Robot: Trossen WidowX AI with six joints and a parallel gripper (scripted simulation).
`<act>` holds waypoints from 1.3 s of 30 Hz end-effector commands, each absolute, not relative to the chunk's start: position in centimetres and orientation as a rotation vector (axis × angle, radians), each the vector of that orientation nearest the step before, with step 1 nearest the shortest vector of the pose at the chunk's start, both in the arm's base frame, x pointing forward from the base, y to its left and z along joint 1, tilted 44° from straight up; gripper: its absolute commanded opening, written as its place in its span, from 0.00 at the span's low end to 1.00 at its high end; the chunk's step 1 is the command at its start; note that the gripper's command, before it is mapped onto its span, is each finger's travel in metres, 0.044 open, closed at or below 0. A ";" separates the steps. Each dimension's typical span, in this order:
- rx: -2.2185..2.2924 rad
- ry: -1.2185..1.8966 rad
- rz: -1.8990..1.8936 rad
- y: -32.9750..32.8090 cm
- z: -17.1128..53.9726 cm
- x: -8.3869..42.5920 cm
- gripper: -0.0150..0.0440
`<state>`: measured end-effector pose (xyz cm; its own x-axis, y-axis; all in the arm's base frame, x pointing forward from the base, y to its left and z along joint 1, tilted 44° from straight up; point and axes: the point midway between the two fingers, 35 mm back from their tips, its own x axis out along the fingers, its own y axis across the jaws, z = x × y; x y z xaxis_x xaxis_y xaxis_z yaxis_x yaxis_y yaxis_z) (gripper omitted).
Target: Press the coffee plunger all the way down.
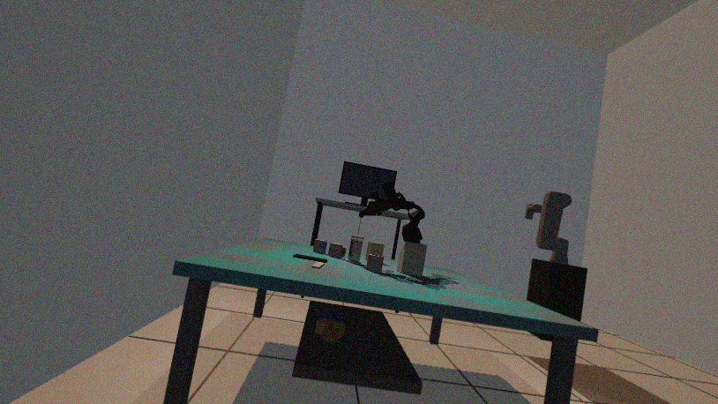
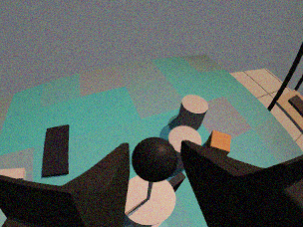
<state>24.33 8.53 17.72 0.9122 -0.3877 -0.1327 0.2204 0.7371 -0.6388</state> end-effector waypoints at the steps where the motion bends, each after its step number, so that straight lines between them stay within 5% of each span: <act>1: -0.669 0.268 -0.332 8.6 17.6 24.3 0.46; 39: -0.659 0.287 -0.328 6.3 13.8 26.0 0.46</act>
<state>26.13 7.48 15.83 0.9209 -0.3671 -0.1313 0.2207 0.7684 -0.6007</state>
